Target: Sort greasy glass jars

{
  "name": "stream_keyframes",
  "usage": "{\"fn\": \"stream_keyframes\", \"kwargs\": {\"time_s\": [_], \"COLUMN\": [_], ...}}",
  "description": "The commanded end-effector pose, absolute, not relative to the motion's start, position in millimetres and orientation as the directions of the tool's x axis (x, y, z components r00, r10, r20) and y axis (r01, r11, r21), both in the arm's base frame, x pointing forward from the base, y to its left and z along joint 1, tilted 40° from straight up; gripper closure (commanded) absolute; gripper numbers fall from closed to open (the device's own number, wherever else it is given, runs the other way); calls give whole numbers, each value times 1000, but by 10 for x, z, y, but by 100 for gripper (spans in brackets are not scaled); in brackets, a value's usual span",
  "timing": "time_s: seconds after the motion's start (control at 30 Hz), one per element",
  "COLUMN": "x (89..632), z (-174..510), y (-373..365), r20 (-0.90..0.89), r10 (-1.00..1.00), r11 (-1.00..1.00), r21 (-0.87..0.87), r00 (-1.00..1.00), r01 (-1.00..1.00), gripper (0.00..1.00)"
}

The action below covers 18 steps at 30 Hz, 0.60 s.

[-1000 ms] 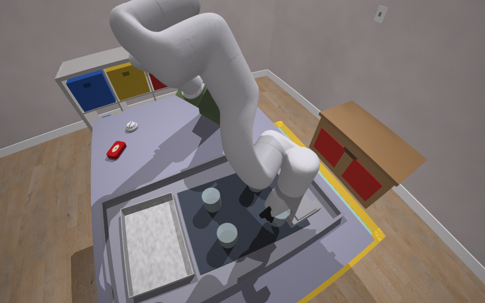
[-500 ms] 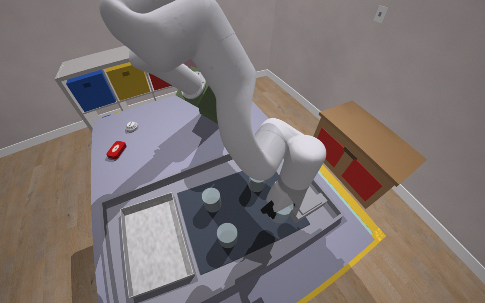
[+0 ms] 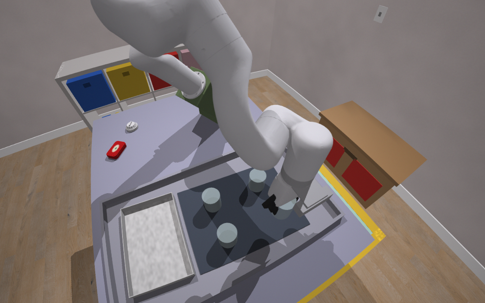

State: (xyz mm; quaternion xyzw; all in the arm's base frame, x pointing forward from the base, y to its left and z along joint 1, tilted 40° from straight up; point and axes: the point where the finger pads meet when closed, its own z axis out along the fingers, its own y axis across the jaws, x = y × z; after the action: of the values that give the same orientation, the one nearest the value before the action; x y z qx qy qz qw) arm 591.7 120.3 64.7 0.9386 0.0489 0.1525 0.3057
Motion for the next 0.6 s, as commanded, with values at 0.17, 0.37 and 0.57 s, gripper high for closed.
{"fn": "stream_keyframes", "kwargs": {"time_s": [0.17,0.37,0.57], "x": [5857,5804,5768], "z": [822,927,992], "y": [1345,1264,1154], "r20": [260,260,260], "r10": [188,188,188], "r11": [-810,-810,-810], "r21": [586,586,586], "r00": [947,947,947], "r01": [0,0,0], "gripper": [100,100,100]}}
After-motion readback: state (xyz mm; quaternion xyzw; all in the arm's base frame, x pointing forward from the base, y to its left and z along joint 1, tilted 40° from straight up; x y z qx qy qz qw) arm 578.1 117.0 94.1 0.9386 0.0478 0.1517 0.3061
